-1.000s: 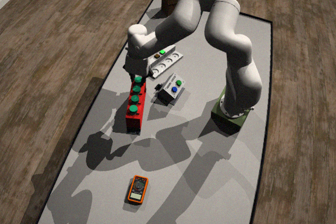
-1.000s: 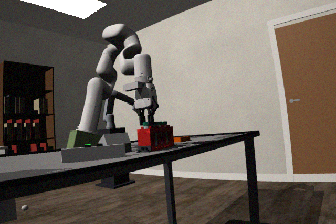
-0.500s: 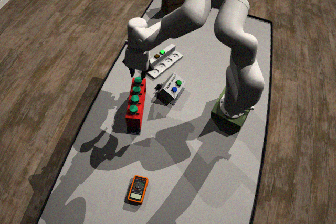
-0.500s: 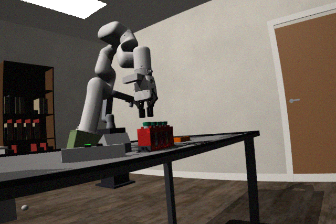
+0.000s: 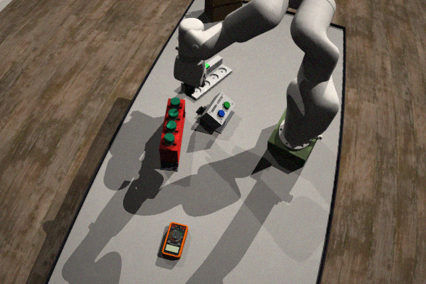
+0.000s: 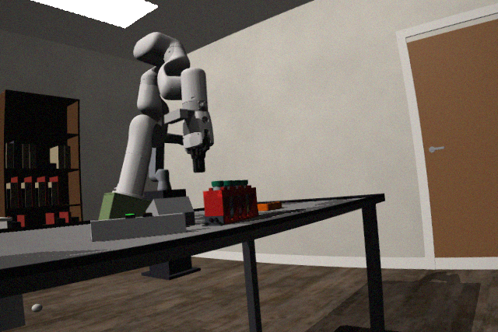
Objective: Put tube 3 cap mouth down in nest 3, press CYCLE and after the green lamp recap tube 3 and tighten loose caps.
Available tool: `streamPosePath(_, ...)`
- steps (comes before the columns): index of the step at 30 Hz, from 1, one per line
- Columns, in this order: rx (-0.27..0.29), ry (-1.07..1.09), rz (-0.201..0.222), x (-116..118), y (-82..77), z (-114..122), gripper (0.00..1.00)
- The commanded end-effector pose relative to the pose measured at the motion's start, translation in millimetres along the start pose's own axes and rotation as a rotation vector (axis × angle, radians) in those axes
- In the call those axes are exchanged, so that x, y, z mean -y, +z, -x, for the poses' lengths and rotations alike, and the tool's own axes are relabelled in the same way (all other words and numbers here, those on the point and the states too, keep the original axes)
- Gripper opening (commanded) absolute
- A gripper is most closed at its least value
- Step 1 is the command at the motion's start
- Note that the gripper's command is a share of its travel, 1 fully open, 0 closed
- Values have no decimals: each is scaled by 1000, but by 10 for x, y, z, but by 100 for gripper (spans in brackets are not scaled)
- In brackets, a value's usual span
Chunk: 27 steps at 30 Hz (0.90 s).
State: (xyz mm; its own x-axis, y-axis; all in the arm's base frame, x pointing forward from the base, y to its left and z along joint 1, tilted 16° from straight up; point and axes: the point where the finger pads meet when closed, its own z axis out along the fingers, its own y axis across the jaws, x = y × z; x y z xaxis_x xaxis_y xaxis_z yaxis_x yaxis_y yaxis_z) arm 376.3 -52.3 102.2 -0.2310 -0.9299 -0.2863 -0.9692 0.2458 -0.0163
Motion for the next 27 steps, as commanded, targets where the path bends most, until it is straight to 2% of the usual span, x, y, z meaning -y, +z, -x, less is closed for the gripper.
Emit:
streamPosePath(1,-6,3,-12,-55,-44,-58,0)
streamPosePath(4,-6,3,-11,-116,-10,-105,0)
streamPosePath(19,-7,3,-11,-1017,488,-811,0)
streamPosePath(27,-7,3,-11,-1055,509,-841,0)
